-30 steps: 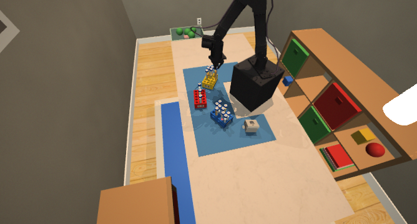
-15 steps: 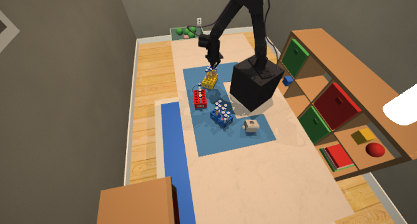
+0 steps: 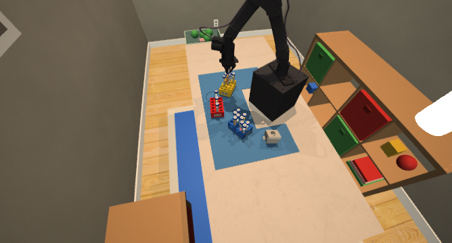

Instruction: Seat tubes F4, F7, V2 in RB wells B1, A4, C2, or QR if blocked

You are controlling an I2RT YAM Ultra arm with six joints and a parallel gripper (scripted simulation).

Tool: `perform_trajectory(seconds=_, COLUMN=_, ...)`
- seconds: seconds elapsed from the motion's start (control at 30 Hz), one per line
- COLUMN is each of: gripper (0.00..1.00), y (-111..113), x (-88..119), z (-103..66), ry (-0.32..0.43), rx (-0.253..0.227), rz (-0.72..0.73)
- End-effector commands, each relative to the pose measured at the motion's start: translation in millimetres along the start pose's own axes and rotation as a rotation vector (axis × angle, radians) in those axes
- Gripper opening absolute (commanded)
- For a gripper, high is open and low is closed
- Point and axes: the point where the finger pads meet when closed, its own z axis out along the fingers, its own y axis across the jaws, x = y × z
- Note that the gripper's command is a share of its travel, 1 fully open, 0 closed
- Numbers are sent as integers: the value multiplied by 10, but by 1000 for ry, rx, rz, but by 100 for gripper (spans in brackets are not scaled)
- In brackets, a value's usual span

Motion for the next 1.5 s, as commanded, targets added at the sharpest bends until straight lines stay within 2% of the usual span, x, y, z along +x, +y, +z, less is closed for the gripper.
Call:
perform_trajectory(seconds=0.0, gripper=0, y=12, x=-73, z=-5, ry=9, rx=12, rz=5)
perform_trajectory(seconds=0.67, gripper=0, y=221, x=-288, z=-1, ry=9, rx=11, rz=5)
perform_trajectory(seconds=1.47, gripper=0, y=240, x=-259, z=-20, ry=3, rx=4, rz=2)
